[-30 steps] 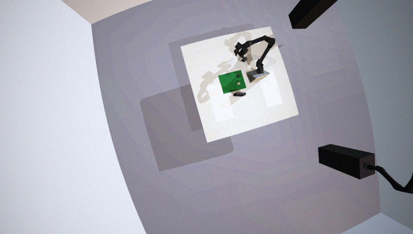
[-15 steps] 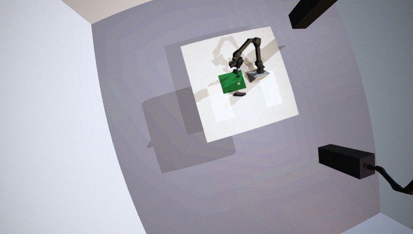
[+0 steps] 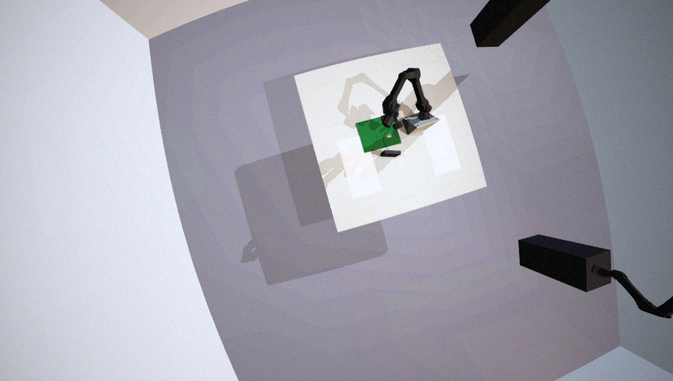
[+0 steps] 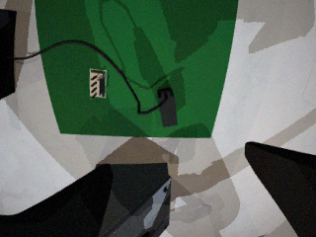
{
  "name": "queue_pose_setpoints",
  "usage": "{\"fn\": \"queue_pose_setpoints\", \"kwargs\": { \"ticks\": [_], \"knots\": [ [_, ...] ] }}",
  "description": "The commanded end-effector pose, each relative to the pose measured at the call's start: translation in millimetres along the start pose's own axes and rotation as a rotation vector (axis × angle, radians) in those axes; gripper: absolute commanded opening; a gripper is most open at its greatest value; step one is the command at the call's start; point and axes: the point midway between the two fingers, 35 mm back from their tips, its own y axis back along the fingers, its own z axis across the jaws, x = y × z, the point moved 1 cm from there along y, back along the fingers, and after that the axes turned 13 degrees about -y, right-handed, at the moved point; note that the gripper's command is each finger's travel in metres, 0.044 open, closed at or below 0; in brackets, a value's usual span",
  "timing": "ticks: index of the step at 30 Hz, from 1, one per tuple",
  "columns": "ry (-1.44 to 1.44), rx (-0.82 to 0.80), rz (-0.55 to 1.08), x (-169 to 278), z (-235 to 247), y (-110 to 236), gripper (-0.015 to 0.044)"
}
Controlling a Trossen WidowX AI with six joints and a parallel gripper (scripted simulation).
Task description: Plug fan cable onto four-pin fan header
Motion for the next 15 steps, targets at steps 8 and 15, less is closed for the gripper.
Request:
{"fn": "queue_pose_setpoints", "kwargs": {
  "ticks": [8,15],
  "knots": [
    [0.011,0.012,0.002,-13.2,2.5,-57.1,0.044],
    [0.011,0.012,0.002,-15.6,3.1,-65.2,0.044]
  ]
}}
